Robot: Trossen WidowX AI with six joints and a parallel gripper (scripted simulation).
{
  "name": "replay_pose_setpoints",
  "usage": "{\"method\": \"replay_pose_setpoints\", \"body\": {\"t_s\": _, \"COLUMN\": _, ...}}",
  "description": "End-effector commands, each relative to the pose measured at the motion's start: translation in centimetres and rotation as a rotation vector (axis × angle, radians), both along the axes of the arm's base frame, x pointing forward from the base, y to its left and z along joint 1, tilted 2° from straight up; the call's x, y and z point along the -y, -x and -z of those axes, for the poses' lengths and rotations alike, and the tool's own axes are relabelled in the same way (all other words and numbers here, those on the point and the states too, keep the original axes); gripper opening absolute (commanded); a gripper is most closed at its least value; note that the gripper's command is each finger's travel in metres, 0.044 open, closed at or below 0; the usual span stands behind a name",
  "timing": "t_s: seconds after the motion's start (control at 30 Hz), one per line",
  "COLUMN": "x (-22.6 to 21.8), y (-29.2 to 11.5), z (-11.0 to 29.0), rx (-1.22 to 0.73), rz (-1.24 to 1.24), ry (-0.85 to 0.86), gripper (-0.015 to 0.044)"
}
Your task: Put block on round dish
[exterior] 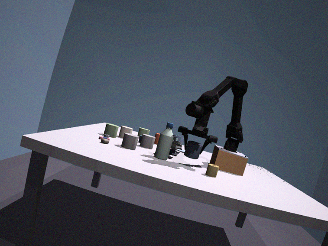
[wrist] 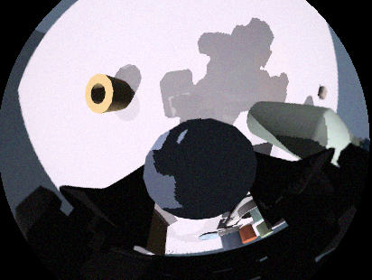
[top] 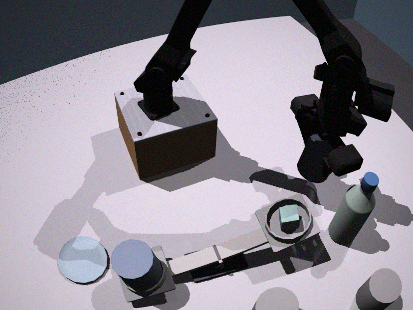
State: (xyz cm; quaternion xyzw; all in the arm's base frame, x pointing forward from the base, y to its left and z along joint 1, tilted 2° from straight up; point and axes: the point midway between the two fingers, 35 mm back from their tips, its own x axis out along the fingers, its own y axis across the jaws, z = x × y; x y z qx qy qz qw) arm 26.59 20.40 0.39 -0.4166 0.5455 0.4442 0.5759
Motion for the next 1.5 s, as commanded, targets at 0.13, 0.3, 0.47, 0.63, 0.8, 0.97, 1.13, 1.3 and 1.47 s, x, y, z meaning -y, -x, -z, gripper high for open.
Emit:
{"method": "replay_pose_setpoints", "body": {"t_s": 0.13, "x": 0.0, "y": 0.4, "z": 2.8, "rx": -0.014, "rz": 0.002, "ry": 0.007, "gripper": 0.0000}}
{"method": "replay_pose_setpoints", "body": {"t_s": 0.3, "x": 0.0, "y": 0.4, "z": 3.0, "rx": -0.014, "rz": 0.002, "ry": 0.007, "gripper": 0.0000}}
{"method": "replay_pose_setpoints", "body": {"t_s": 0.47, "x": -0.1, "y": 0.4, "z": 3.8, "rx": -0.014, "rz": 0.002, "ry": 0.007, "gripper": 0.0000}}
{"method": "replay_pose_setpoints", "body": {"t_s": 0.63, "x": -0.1, "y": 0.4, "z": 4.7, "rx": -0.014, "rz": 0.002, "ry": 0.007, "gripper": 0.0000}}
{"method": "replay_pose_setpoints", "body": {"t_s": 0.8, "x": -0.1, "y": 0.3, "z": 4.1, "rx": -0.009, "rz": -0.001, "ry": 0.006, "gripper": 0.0105}}
{"method": "replay_pose_setpoints", "body": {"t_s": 0.97, "x": -0.1, "y": 0.3, "z": 4.1, "rx": -0.009, "rz": -0.001, "ry": 0.006, "gripper": 0.0236}}
{"method": "replay_pose_setpoints", "body": {"t_s": 1.13, "x": -0.1, "y": 0.3, "z": 4.1, "rx": -0.009, "rz": -0.001, "ry": 0.006, "gripper": 0.0368}}
{"method": "replay_pose_setpoints", "body": {"t_s": 1.3, "x": 0.1, "y": 0.3, "z": 0.0, "rx": -0.013, "rz": 0.001, "ry": 0.006, "gripper": 0.0440}}
{"method": "replay_pose_setpoints", "body": {"t_s": 1.47, "x": 0.2, "y": 0.4, "z": -1.1, "rx": -0.014, "rz": 0.002, "ry": 0.007, "gripper": 0.0440}}
